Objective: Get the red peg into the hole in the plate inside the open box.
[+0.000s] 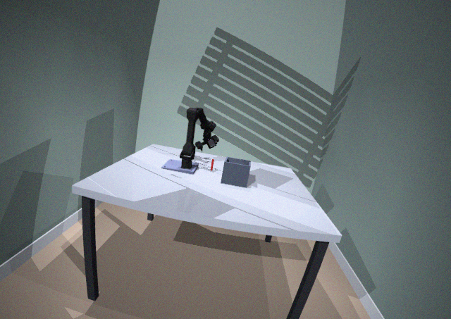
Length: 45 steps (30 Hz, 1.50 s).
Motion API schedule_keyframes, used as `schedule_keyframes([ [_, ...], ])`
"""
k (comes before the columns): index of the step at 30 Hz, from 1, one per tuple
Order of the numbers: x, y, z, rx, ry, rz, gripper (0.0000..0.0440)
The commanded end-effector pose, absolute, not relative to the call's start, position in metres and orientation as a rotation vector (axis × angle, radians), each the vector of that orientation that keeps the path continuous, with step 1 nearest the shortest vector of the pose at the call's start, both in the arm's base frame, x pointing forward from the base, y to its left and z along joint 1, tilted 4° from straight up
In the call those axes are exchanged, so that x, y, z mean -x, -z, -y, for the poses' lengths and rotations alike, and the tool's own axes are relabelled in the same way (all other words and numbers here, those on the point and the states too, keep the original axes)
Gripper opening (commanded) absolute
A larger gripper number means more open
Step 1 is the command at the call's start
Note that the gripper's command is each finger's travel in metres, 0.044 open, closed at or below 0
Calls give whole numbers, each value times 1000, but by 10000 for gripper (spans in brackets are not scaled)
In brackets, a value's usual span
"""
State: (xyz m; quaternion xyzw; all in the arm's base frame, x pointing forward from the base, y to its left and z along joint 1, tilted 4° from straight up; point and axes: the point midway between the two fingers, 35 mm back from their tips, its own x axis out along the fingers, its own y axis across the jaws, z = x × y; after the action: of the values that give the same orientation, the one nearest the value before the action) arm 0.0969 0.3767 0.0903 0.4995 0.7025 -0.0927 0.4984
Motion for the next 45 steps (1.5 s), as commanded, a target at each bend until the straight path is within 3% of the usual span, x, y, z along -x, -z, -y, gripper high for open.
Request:
schedule_keyframes([
  [1,-130,-99,-353,-1190,283,-1611,439],
  [10,-186,-124,-257,-1051,470,-1454,440],
  [22,-179,-147,-162,-926,687,-1435,440],
  [45,-156,-91,-120,-909,938,-1510,440],
])
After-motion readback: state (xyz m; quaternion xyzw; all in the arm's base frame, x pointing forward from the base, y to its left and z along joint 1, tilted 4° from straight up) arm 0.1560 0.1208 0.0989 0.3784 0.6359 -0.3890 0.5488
